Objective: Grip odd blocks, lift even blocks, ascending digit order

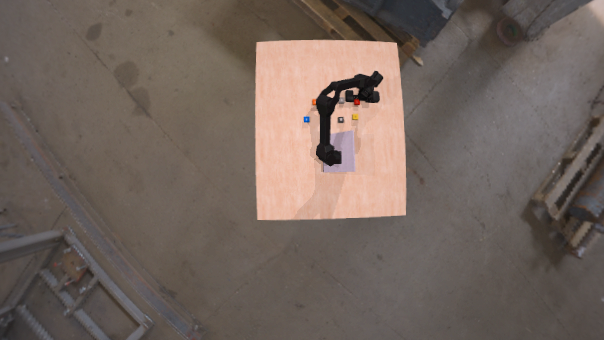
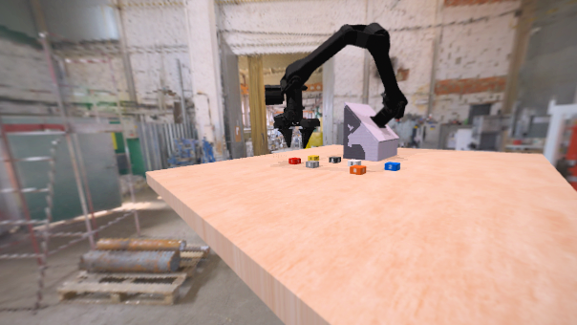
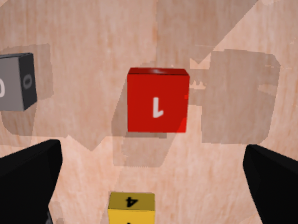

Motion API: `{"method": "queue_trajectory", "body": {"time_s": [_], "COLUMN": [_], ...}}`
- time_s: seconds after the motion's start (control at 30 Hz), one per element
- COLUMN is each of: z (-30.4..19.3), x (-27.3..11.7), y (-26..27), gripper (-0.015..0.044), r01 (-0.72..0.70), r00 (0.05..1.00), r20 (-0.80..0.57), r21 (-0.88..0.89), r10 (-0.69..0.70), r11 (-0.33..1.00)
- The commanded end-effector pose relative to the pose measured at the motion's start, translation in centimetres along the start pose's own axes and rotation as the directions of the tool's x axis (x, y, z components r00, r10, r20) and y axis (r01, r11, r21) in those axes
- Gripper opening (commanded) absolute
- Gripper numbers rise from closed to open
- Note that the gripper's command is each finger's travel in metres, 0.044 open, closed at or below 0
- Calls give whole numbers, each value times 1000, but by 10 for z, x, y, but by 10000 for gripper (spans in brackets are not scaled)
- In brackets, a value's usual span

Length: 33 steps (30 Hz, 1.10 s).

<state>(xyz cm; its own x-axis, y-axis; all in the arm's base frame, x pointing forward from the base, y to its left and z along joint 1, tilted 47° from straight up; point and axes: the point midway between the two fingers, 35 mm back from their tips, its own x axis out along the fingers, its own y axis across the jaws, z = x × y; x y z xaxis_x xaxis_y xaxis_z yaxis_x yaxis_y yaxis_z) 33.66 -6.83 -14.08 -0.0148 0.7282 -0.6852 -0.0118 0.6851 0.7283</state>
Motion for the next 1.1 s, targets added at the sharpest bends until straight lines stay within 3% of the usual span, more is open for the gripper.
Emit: {"method": "queue_trajectory", "body": {"time_s": [0.0,0.2,0.53,0.8,1.07], "z": [2,0,2,4,-36], "x": [-54,-68,-70,-81,-75], "y": [-2,-1,8,128,235], "gripper": [269,120,120,120,120], "r01": [13,13,16,36,26], "r00": [1000,1000,1000,999,1000], "r20": [13,13,13,15,15], "r21": [-7,-7,-6,2,3], "r10": [-13,-13,-16,-36,-26], "r11": [1000,1000,1000,999,1000]}}
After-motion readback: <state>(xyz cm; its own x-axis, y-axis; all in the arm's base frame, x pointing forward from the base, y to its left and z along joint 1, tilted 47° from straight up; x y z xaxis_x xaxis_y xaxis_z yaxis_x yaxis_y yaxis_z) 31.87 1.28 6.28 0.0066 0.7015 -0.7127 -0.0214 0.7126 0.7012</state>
